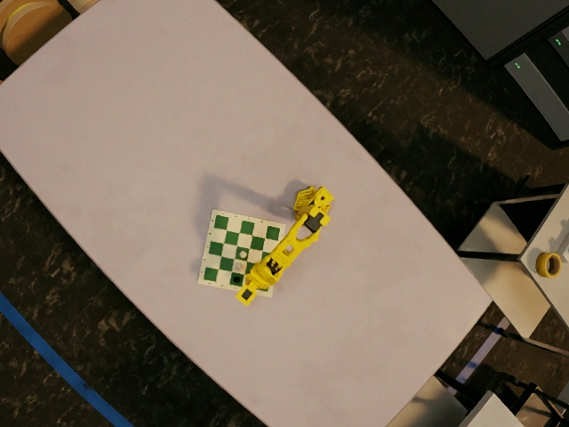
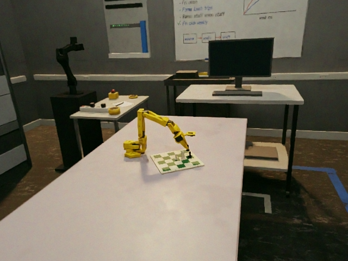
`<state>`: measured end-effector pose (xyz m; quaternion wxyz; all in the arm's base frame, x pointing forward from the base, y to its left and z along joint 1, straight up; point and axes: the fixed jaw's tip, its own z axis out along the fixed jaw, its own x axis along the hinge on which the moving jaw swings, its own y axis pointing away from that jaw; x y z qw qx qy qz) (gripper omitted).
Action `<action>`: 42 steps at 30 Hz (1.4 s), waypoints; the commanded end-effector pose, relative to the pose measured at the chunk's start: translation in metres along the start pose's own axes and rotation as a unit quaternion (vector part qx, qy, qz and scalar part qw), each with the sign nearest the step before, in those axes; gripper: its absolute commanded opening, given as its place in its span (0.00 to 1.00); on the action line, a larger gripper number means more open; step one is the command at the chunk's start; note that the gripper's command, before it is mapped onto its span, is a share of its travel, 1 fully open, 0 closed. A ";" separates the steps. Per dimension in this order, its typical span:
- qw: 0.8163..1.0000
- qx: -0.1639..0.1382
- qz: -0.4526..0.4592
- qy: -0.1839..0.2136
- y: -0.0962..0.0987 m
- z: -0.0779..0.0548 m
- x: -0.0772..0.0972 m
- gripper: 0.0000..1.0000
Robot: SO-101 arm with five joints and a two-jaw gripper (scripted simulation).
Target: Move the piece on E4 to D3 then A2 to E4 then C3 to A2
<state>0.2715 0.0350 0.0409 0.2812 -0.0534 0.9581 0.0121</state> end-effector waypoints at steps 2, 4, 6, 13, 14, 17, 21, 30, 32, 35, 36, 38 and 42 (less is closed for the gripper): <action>1.000 -0.003 -0.005 0.009 0.003 0.006 0.007 0.00; 1.000 -0.003 -0.005 0.009 0.003 0.007 0.007 0.00; 1.000 -0.003 -0.005 0.009 0.003 0.007 0.008 0.00; 1.000 -0.003 -0.005 0.009 0.003 0.009 0.009 0.00; 1.000 -0.003 -0.005 0.009 0.003 0.009 0.009 0.00; 1.000 -0.003 -0.005 0.009 0.003 0.009 0.009 0.00; 1.000 -0.004 -0.005 0.009 0.003 0.010 0.012 0.00; 1.000 -0.004 -0.005 0.010 0.003 0.012 0.018 0.00; 1.000 -0.004 -0.005 0.010 0.003 0.012 0.018 0.00; 1.000 -0.004 -0.005 0.010 0.003 0.011 0.017 0.00; 1.000 -0.004 -0.005 0.010 0.003 0.011 0.017 0.00; 1.000 -0.004 -0.005 0.010 0.003 0.010 0.016 0.00; 1.000 -0.004 -0.005 0.010 0.003 0.009 0.015 0.00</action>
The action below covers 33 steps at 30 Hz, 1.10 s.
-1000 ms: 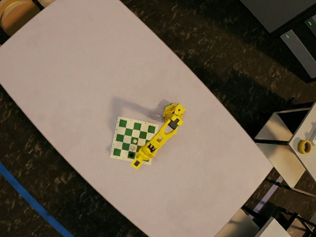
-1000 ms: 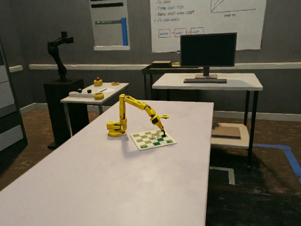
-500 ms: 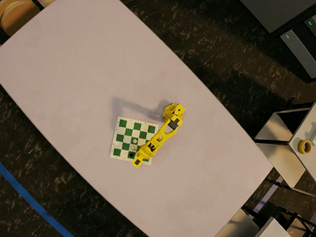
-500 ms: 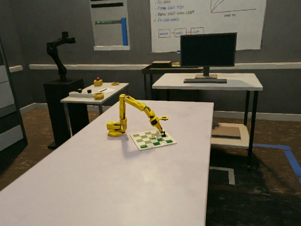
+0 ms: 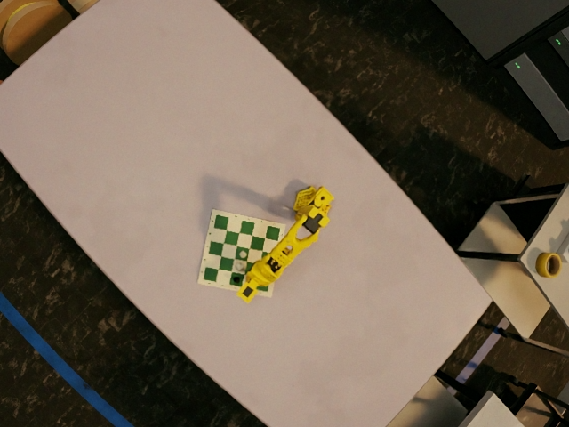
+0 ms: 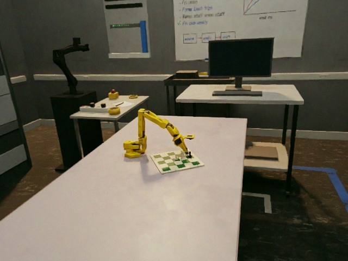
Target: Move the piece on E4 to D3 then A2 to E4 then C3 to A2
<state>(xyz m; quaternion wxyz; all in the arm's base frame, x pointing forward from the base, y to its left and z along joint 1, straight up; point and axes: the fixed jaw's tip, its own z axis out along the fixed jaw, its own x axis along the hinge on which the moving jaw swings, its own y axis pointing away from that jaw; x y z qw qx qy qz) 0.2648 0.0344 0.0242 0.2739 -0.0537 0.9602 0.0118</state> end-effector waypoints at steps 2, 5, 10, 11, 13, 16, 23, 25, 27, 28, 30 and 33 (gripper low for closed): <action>1.000 -0.003 -0.005 0.002 0.003 -0.002 0.000 0.00; 1.000 -0.003 -0.005 0.002 0.003 -0.002 0.000 0.00; 1.000 -0.003 -0.005 0.002 0.003 -0.003 -0.003 0.00; 1.000 -0.003 -0.005 0.002 0.003 -0.004 -0.004 0.00; 1.000 -0.003 -0.005 0.002 0.003 -0.004 -0.005 0.00; 1.000 -0.003 -0.005 0.002 0.003 -0.005 -0.006 0.00; 1.000 -0.003 -0.005 0.002 0.003 -0.005 -0.006 0.00; 1.000 -0.003 -0.005 0.002 0.003 -0.004 -0.006 0.00; 1.000 -0.003 -0.005 0.002 0.003 -0.004 -0.006 0.00; 1.000 -0.003 -0.005 0.002 0.003 -0.003 -0.005 0.00; 1.000 -0.003 -0.005 0.002 0.003 -0.003 -0.005 0.00; 1.000 -0.003 -0.005 0.002 0.003 -0.002 -0.005 0.00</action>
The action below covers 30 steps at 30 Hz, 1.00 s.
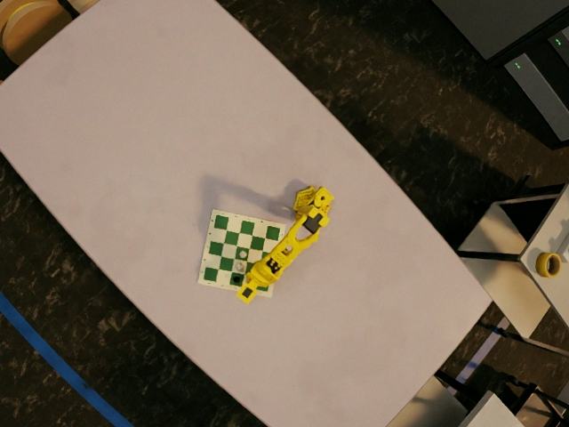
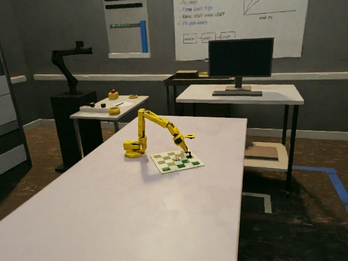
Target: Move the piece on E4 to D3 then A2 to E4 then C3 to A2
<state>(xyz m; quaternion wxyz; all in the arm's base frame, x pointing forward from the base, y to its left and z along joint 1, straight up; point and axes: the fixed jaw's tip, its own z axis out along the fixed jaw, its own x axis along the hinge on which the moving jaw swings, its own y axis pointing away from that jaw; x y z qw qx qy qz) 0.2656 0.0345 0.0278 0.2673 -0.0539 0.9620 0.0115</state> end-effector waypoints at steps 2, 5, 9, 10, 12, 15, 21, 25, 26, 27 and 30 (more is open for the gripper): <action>1.000 -0.003 -0.005 -0.005 0.003 0.002 -0.001 0.00; 1.000 -0.003 -0.005 -0.005 0.003 0.004 0.000 0.00; 1.000 -0.003 -0.005 -0.005 0.003 0.005 0.000 0.00; 1.000 -0.003 -0.005 -0.005 0.003 0.005 0.001 0.00; 1.000 -0.003 -0.005 -0.005 0.003 0.005 0.001 0.00; 1.000 -0.003 -0.005 -0.005 0.003 0.005 0.001 0.00; 1.000 -0.003 -0.005 -0.005 0.003 0.008 0.004 0.00; 1.000 -0.003 -0.005 -0.005 0.003 0.010 0.006 0.00; 1.000 -0.003 -0.005 -0.005 0.003 0.010 0.006 0.00; 1.000 -0.003 -0.005 -0.005 0.003 0.010 0.006 0.00; 1.000 -0.003 -0.005 -0.005 0.003 0.010 0.006 0.00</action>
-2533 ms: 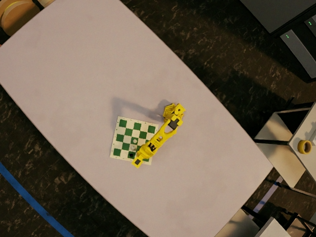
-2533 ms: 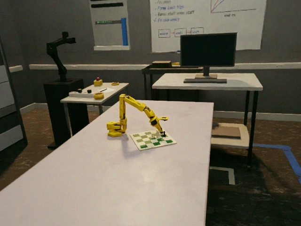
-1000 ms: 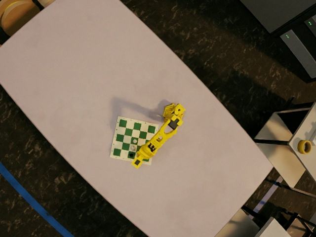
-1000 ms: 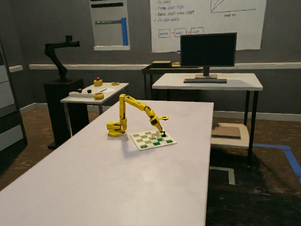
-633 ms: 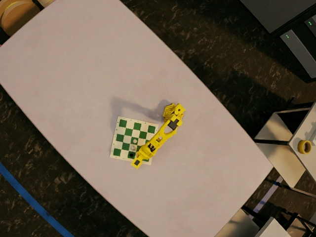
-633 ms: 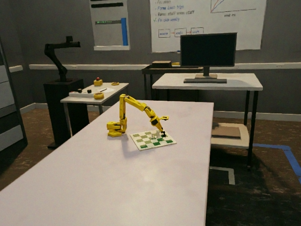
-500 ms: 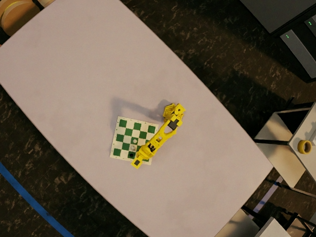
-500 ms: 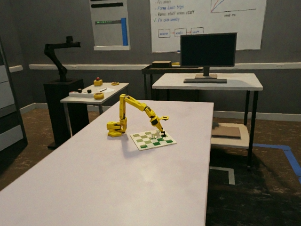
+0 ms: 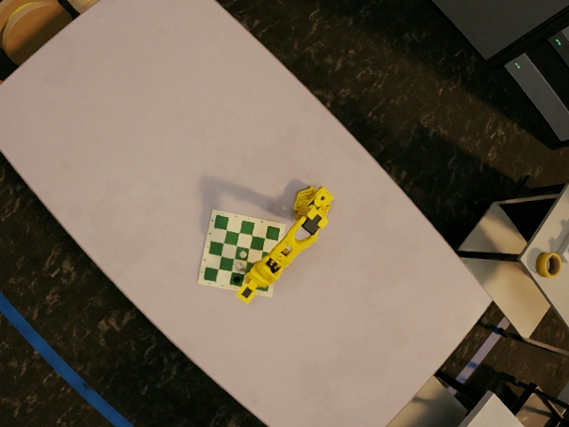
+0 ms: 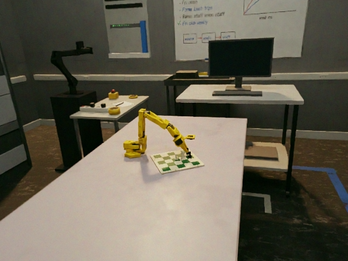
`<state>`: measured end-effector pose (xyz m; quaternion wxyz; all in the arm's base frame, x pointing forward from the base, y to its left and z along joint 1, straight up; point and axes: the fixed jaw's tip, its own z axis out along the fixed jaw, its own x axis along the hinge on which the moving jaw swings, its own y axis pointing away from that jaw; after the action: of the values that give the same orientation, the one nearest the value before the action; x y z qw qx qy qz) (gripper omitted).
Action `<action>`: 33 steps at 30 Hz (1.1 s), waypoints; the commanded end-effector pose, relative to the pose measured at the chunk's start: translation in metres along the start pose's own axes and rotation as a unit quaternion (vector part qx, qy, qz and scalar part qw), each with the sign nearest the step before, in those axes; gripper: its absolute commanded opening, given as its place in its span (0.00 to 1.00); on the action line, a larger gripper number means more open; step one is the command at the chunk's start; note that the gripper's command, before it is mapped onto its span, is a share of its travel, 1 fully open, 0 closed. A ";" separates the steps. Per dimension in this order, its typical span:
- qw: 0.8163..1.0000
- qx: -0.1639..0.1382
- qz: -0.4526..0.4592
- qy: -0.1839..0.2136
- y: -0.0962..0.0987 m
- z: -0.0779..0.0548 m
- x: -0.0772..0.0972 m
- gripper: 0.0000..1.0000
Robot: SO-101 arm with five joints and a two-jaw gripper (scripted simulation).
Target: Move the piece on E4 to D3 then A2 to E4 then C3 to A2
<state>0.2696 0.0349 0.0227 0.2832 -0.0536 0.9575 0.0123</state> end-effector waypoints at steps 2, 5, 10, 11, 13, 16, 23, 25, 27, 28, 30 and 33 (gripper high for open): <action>1.000 -0.003 -0.005 0.012 0.003 0.003 0.007 0.00; 1.000 -0.003 -0.005 0.012 0.003 0.003 0.008 0.00; 1.000 -0.003 -0.005 0.012 0.003 0.004 0.011 0.00; 1.000 -0.003 -0.005 0.012 0.003 0.004 0.011 0.00; 1.000 -0.003 -0.005 0.012 0.003 0.004 0.011 0.00; 1.000 -0.003 -0.005 0.012 0.003 0.003 0.011 0.00; 1.000 -0.003 -0.005 0.012 0.003 0.003 0.010 0.00; 1.000 -0.003 -0.005 0.012 0.003 0.002 0.010 0.00; 1.000 -0.003 -0.005 0.012 0.003 0.002 0.010 0.00; 1.000 -0.003 -0.005 0.012 0.003 0.002 0.010 0.00; 1.000 -0.003 -0.005 0.012 0.003 0.002 0.010 0.00; 1.000 -0.003 -0.005 0.012 0.003 0.002 0.010 0.00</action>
<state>0.2668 0.0347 0.0189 0.2810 -0.0537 0.9581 0.0122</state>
